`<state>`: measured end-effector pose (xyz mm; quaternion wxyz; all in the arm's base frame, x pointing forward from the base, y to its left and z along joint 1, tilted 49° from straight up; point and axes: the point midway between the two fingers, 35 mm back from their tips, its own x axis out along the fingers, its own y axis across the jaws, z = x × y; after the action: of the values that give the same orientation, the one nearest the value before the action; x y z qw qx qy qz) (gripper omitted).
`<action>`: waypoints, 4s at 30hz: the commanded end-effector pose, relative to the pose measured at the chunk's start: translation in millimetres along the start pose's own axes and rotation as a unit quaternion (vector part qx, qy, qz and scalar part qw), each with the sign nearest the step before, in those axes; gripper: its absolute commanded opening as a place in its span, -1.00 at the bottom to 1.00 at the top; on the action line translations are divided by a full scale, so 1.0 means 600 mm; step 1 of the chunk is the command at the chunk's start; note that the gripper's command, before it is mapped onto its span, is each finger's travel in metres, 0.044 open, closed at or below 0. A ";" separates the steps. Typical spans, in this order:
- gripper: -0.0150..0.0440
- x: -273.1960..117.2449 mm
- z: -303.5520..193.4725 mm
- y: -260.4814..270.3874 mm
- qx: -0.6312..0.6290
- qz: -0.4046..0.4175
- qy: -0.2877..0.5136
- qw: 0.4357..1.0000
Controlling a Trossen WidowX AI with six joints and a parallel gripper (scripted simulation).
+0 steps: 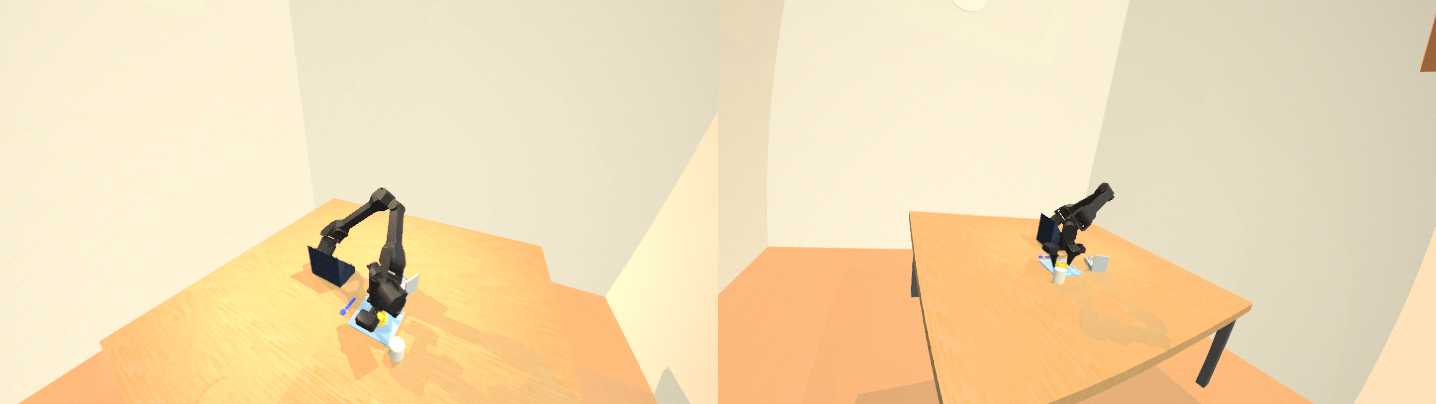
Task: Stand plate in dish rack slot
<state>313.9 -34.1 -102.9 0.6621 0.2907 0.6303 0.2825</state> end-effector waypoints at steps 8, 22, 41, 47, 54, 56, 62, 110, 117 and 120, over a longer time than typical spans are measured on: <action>0.27 0.000 0.000 0.000 0.002 0.002 -0.001 1.000; -0.49 -0.110 0.021 -0.014 0.003 -0.005 -0.002 1.000; -0.49 -0.244 0.027 -0.018 0.002 -0.004 -0.002 1.000; -0.49 -0.279 0.027 -0.017 0.002 -0.002 -0.001 1.000; -0.49 -0.291 0.029 -0.001 0.028 -0.002 -0.002 1.000; -0.49 -0.296 0.027 0.016 0.062 -0.003 -0.003 0.998; -0.49 -0.307 0.019 0.066 0.165 -0.007 -0.009 0.986; -0.49 -0.282 -0.159 0.372 0.820 0.023 -0.045 0.570; -0.49 -0.274 -0.161 0.367 0.814 0.006 -0.050 0.579; -0.49 -0.257 -0.166 0.357 0.800 -0.028 -0.062 0.596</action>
<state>208.8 -5.4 163.0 0.1840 0.7190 0.5642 -0.3616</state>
